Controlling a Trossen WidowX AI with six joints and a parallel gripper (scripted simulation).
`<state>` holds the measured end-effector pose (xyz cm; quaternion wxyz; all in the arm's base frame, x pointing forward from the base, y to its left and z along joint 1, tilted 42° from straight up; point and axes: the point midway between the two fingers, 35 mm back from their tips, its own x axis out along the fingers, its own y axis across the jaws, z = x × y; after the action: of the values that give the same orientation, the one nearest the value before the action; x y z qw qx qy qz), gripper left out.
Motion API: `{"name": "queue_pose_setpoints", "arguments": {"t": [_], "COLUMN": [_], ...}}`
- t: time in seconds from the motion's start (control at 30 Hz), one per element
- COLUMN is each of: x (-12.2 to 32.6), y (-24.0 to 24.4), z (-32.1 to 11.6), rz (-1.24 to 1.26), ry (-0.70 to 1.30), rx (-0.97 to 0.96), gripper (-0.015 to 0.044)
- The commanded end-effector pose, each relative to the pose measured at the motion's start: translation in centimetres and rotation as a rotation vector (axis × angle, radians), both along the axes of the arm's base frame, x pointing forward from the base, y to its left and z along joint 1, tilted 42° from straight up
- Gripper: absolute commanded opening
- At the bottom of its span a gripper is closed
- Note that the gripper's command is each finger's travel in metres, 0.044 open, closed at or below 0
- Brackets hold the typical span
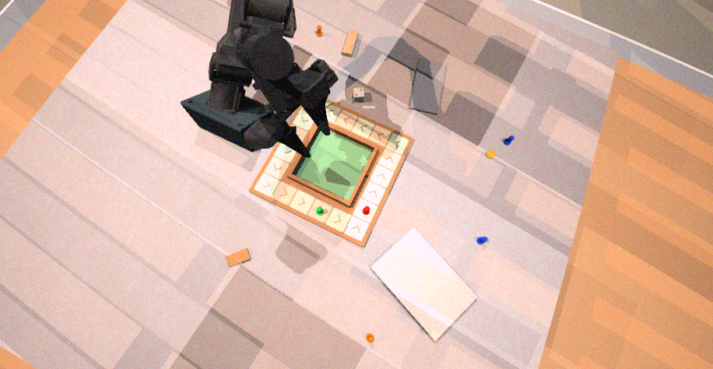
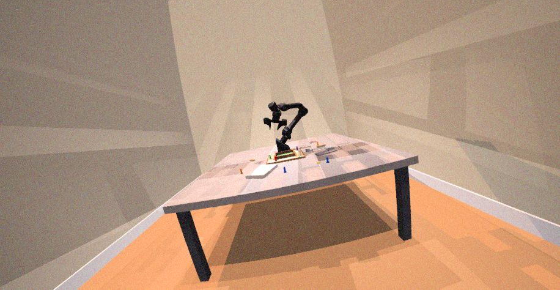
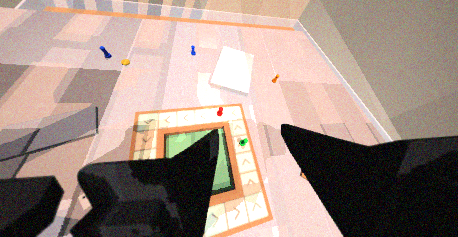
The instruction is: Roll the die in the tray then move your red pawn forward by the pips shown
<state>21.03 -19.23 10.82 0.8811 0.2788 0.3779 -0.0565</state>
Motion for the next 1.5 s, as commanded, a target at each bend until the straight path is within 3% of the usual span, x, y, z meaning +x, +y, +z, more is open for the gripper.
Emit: {"name": "queue_pose_setpoints", "arguments": {"t": [0.0, 0.27, 0.57, 1.47], "x": [3.1, 6.6, 5.4, 6.2], "y": [4.1, 14.7, 26.1, 29.4], "z": [0.8, 2.5, 4.3, 1.0], "rz": [0.174, 0.554, 0.947, 0.955], "ry": [0.026, 0.096, 0.202, 0.203], "rx": [0.035, 0.094, 0.133, 0.134], "gripper": [0.0275, 0.0275, 0.0275, 0.0275]}}
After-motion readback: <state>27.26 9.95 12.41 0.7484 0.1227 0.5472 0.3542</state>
